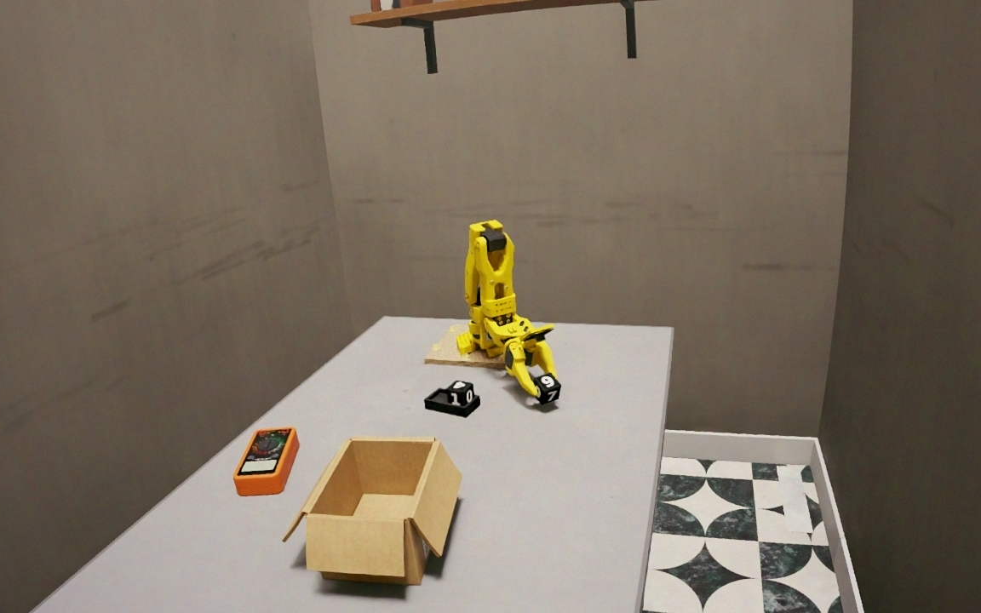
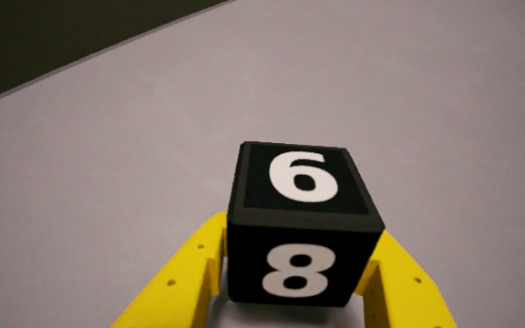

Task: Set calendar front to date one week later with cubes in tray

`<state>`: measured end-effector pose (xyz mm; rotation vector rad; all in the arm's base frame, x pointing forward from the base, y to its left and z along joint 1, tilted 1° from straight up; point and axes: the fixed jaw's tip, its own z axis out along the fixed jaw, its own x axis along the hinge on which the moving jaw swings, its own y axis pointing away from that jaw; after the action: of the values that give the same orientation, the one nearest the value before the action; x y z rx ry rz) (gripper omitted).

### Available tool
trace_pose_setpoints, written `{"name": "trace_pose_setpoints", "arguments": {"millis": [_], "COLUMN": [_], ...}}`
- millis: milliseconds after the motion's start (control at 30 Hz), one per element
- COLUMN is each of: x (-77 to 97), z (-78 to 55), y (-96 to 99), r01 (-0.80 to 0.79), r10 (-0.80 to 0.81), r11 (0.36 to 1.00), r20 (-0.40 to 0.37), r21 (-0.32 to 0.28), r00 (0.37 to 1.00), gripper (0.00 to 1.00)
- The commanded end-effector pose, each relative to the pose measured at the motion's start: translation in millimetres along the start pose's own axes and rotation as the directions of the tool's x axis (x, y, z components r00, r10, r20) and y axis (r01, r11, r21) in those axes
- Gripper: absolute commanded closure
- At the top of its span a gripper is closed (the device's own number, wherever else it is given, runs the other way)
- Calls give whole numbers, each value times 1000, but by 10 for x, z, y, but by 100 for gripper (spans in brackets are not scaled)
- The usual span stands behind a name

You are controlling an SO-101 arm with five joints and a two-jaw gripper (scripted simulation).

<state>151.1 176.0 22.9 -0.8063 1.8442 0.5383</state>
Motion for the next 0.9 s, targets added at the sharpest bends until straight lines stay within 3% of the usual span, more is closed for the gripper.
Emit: {"name": "trace_pose_setpoints", "arguments": {"millis": [0, 867], "x": [-21, 74], "z": [9, 49], "y": [21, 20], "r01": [-9, -9], "r10": [9, 9], "r11": [1000, 1000], "r20": [14, 14], "r21": [-8, -8], "r00": [1000, 1000], "gripper": [100, 100]}}
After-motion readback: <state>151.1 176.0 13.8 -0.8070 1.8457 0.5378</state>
